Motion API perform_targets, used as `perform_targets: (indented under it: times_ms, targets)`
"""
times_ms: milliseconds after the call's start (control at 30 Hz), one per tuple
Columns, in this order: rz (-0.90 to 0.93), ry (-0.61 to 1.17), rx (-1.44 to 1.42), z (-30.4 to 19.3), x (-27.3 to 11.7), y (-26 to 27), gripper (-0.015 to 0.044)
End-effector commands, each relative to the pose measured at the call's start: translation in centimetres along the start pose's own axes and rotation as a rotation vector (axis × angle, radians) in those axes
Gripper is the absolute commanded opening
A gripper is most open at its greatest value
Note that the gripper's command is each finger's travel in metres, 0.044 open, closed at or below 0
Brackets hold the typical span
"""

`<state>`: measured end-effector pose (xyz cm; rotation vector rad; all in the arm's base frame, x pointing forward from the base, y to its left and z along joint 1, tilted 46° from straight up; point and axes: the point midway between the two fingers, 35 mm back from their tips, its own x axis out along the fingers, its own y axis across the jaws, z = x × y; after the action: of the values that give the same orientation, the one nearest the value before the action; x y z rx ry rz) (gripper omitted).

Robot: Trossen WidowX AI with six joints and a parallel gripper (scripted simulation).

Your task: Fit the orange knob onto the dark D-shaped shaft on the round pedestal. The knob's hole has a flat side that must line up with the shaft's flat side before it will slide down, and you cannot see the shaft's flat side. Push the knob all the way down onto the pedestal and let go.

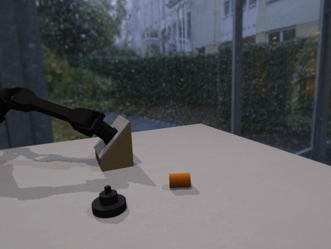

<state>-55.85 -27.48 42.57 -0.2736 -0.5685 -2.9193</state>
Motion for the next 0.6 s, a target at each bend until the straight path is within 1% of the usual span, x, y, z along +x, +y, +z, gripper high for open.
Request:
perform_targets:
  times_ms: [0, 33, 133, 167, 233, 333, 567]
  targets:
    - [0.003, 0.004, -0.002, -0.2, -0.1, 0.2, 0.0426]
    - [0.014, 0.018, -0.008, -0.7, -0.3, 0.7, 0.0440]
    - [0.088, 0.100, -0.045, -4.0, -2.0, 4.6, 0.0440]
    - [0.130, 0.111, -0.045, -3.9, -3.4, 6.8, 0.0440]
    - [0.170, 0.121, -0.046, -3.7, -4.7, 8.9, 0.0440]
    - [0.255, 0.141, -0.046, -3.1, -7.8, 12.9, 0.0440]
    - [0.483, 0.186, -0.044, -1.0, -17.3, 22.1, 0.0440]
